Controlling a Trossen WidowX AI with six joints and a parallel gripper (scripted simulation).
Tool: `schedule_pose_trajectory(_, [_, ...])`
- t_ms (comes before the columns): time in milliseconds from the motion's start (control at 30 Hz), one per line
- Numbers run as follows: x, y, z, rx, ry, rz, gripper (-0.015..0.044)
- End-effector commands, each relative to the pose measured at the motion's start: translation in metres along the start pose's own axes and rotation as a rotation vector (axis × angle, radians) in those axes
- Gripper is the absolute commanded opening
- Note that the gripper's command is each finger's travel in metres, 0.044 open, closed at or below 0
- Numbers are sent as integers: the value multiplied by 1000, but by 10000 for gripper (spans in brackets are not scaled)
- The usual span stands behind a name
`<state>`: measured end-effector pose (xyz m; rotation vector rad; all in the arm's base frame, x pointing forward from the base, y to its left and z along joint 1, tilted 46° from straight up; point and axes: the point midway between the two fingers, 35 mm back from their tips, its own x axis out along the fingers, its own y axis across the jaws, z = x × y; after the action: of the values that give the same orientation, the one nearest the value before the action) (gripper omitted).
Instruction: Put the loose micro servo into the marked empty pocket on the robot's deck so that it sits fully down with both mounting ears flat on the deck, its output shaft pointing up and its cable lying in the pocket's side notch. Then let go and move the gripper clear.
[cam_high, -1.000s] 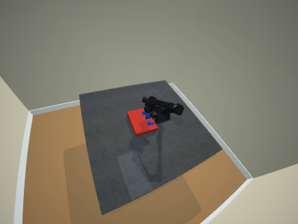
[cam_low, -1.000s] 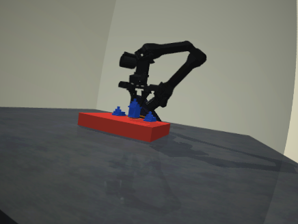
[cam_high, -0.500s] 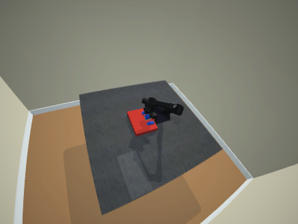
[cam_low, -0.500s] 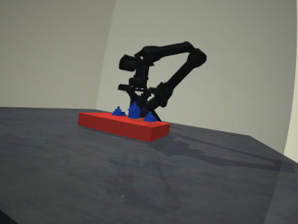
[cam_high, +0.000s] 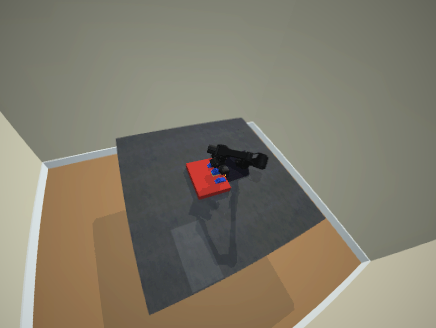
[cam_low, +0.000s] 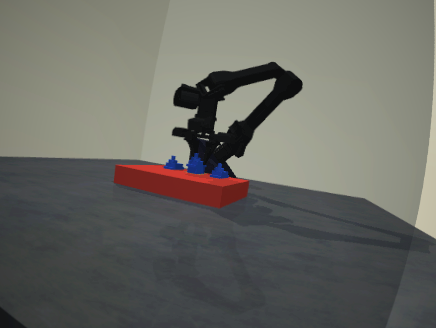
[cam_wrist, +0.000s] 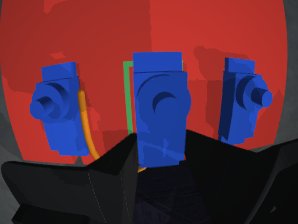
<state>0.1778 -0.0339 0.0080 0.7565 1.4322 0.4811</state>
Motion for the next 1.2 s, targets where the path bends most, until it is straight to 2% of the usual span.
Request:
schedule_pose_trajectory(0, [4, 0, 0, 6, -3, 4, 0])
schedule_pose_trajectory(633, [21, 0, 0, 6, -3, 5, 0])
schedule_pose_trajectory(867, [19, 0, 0, 6, -3, 5, 184])
schedule_pose_trajectory(1167, [-16, 0, -3, 7, -2, 3, 187])
